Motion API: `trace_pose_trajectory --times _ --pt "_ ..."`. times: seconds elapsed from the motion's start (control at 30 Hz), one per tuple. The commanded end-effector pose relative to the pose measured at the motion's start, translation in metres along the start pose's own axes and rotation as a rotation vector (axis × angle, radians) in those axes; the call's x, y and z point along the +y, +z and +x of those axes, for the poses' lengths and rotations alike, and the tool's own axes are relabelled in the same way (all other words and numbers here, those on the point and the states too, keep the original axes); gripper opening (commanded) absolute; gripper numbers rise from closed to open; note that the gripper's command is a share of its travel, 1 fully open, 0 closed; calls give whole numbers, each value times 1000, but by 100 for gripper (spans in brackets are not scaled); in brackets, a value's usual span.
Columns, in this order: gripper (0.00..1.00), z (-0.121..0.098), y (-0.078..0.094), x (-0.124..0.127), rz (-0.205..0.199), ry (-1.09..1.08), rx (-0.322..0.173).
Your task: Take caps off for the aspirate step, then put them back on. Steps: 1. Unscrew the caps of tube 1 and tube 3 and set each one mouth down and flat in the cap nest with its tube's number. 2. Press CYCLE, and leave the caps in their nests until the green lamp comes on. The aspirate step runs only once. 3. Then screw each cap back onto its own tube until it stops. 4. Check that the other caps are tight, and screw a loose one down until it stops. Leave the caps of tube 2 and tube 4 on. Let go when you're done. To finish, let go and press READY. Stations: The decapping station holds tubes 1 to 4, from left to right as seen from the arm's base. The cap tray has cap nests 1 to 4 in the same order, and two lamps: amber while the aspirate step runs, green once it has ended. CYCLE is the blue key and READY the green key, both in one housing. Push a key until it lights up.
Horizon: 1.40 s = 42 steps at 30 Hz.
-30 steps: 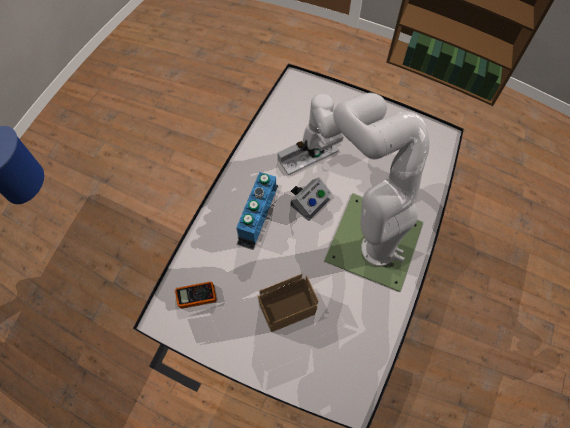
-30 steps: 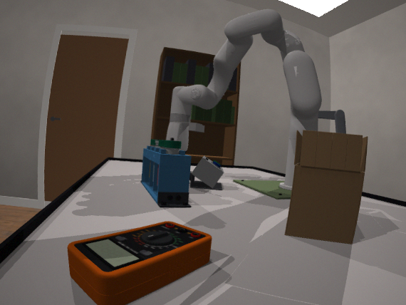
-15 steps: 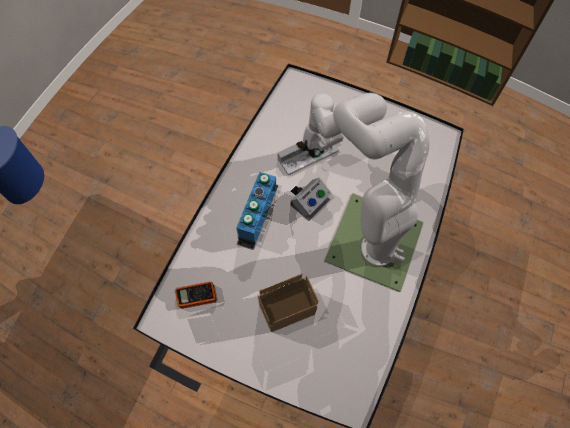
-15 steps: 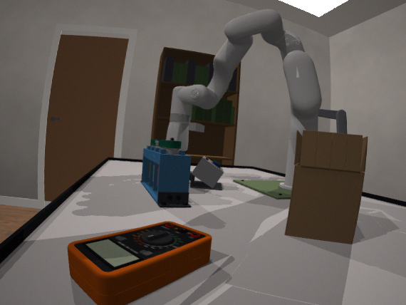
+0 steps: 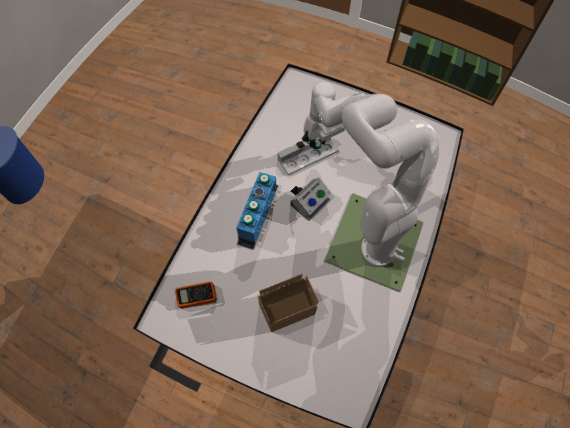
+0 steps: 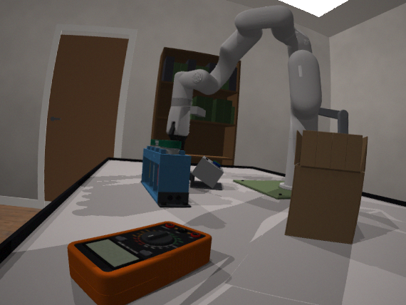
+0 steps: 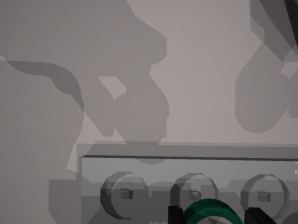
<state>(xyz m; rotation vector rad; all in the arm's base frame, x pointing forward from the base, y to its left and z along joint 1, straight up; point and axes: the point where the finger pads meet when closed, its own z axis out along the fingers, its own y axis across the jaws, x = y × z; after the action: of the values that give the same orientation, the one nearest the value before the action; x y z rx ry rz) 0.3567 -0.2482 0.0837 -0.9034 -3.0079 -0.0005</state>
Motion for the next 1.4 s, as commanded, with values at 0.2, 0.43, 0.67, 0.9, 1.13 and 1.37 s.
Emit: trace_pose_trajectory --times 0.2,0.43,0.67,0.9,1.13,1.37 --pt "0 0 -50 0 1 0 -1" --pt "0 0 -84 0 1 0 -1" --pt "0 2 -84 8 1 83 -1" --pt "0 16 -84 51 0 345 -1" --pt "0 26 -84 81 0 346 -1" --pt "0 41 -84 127 0 346 -1"
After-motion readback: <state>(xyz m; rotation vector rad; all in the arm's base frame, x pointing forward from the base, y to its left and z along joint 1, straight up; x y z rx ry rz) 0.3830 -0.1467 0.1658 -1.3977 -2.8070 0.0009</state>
